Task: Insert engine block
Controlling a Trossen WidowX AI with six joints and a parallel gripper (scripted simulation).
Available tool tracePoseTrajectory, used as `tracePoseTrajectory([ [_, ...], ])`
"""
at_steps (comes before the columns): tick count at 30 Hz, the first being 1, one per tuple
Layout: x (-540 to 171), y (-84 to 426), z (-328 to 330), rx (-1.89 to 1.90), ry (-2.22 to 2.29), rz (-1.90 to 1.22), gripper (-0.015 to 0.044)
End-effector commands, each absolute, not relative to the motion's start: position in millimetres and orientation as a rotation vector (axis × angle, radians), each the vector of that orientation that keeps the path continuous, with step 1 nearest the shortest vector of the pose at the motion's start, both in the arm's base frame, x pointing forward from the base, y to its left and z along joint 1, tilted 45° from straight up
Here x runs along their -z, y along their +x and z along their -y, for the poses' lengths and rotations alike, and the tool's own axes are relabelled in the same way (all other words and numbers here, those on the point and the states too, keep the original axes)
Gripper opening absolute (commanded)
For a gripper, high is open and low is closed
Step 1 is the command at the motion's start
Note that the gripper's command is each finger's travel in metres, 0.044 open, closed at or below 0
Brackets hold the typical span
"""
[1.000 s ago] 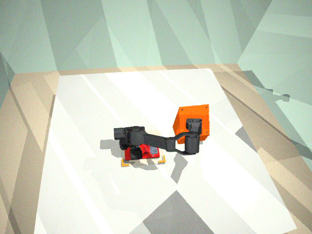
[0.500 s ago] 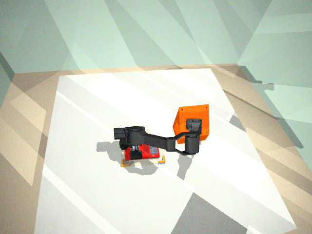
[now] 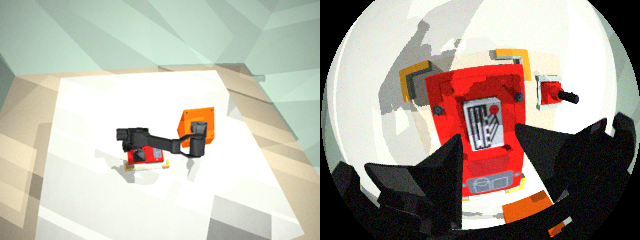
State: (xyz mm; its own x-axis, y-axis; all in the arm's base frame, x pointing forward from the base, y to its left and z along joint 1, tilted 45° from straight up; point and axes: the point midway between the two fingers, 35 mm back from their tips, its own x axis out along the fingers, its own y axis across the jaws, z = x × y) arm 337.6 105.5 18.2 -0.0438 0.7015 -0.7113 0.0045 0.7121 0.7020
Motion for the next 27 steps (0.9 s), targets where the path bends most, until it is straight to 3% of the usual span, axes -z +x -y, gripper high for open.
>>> tracePoseTrajectory([
  [1, -18.9, 337.5, -105.6, -0.627, 0.598, -1.524, 0.0151],
  [7, -18.9, 337.5, -105.6, -0.627, 0.598, -1.524, 0.0],
  [24, -18.9, 337.5, -105.6, -0.627, 0.598, -1.524, 0.0],
  [27, -18.9, 337.5, -105.6, -0.627, 0.598, -1.524, 0.0079],
])
